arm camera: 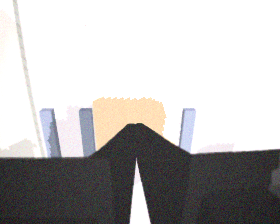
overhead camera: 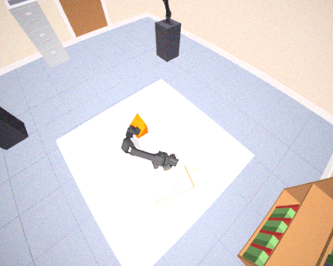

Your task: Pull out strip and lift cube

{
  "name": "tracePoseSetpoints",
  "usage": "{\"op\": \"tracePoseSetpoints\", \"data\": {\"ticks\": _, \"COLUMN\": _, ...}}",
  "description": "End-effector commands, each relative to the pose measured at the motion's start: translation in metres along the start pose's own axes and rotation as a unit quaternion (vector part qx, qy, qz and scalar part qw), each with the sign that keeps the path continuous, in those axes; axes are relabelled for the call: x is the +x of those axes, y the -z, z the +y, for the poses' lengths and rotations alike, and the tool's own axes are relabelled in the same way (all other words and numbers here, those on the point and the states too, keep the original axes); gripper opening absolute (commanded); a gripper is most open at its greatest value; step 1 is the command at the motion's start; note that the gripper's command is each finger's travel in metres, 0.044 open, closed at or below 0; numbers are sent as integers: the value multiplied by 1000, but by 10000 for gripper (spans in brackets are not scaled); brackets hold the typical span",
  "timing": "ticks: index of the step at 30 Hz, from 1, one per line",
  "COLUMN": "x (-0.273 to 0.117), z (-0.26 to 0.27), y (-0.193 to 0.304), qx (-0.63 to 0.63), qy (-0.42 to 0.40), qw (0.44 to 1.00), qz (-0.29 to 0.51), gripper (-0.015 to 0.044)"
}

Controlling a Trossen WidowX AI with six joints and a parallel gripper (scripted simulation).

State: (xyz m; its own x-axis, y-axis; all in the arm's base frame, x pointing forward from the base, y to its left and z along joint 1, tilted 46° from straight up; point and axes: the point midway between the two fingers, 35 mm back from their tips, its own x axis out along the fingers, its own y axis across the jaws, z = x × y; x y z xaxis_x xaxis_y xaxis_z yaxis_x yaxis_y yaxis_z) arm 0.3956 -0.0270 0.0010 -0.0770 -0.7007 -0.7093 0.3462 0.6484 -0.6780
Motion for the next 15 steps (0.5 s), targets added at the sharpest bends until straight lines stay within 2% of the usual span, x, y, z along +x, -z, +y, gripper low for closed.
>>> {"op": "tracePoseSetpoints", "data": {"ticks": 1, "x": 8, "z": -1, "y": 1, "qx": -4, "qy": 4, "qw": 1000, "qz": -1, "gripper": 0}}
{"op": "tracePoseSetpoints", "data": {"ticks": 15, "x": 17, "z": -1, "y": 2, "qx": -4, "qy": 4, "qw": 1000, "qz": -1, "gripper": 0}}
